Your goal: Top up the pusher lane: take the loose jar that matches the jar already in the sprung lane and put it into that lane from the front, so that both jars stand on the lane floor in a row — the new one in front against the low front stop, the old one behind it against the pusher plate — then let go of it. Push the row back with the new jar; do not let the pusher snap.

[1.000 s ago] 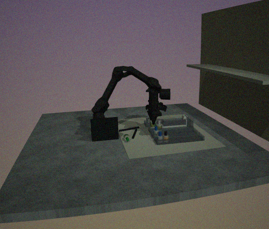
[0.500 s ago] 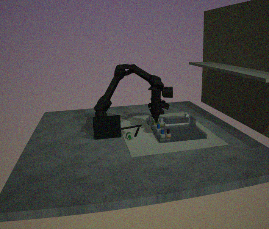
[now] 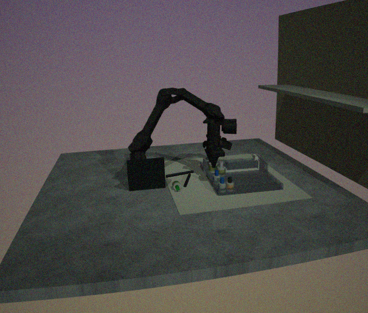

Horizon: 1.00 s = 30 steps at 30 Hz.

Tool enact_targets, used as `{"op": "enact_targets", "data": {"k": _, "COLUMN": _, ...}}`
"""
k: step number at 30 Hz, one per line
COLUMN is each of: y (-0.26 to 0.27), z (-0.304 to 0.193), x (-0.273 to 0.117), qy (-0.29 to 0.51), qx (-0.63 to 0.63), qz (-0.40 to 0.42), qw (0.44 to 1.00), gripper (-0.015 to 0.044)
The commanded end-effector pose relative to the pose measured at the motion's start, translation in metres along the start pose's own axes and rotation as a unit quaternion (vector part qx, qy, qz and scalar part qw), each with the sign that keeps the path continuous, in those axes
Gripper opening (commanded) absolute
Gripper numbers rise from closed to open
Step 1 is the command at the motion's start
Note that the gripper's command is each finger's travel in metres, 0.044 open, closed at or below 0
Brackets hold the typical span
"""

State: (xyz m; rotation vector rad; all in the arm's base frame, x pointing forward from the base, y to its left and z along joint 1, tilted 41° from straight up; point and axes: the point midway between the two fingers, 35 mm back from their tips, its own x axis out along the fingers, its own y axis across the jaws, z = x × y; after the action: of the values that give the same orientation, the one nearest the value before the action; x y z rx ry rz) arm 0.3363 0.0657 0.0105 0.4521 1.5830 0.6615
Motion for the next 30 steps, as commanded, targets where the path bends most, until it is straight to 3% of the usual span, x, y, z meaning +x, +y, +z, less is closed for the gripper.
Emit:
{"op": "enact_targets", "data": {"k": 1, "y": 0.0022, "z": 0.0073, "x": -0.0028, "qy": -0.011, "qx": -0.006, "qz": 0.003, "qw": 1.000, "gripper": 0.0000}}
{"op": "enact_targets", "data": {"k": 30, "y": 0.0023, "z": 0.0081, "x": 0.0043, "qy": -0.011, "qx": -0.006, "qz": 0.003, "qw": 1.000, "gripper": 0.0000}}
